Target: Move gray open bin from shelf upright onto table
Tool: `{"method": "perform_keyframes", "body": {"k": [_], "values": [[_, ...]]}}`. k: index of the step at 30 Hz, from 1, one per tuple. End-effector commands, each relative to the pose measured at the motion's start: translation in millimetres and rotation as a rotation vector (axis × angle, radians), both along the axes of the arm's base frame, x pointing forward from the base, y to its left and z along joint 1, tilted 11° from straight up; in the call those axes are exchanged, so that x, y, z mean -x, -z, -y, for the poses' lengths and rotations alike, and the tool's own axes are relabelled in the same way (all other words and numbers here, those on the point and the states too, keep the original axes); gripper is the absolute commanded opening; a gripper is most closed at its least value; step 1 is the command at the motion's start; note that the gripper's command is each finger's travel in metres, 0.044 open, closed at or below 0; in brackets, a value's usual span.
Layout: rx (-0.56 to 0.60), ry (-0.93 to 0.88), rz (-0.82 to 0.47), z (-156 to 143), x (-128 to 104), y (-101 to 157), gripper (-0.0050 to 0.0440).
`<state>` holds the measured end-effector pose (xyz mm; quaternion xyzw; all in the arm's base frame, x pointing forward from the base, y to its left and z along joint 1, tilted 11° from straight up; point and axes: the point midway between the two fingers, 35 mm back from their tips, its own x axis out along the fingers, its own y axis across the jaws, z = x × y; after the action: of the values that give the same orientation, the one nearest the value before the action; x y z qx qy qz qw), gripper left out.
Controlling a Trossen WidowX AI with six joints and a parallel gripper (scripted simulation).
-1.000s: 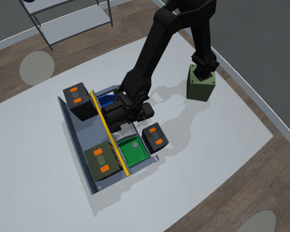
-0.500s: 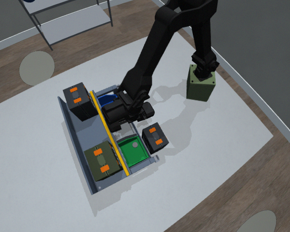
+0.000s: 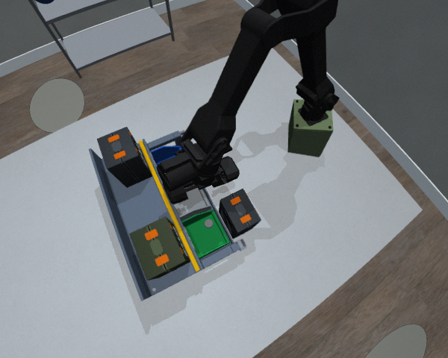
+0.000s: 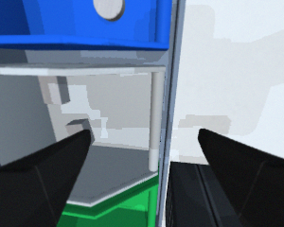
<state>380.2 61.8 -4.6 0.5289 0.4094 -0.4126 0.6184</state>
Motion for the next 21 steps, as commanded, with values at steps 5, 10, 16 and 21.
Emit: {"method": "perform_keyframes", "body": {"k": [5,10,16,21], "values": [[-0.005,0.000,0.028,-1.1,-4.3,-10.2,0.0425],[-0.002,0.001,0.030,-0.7,-3.2,-12.3,0.0425],[-0.002,0.001,0.030,-0.7,-3.2,-12.3,0.0425],[-0.002,0.001,0.030,-0.7,-3.2,-12.3,0.0425]]}}
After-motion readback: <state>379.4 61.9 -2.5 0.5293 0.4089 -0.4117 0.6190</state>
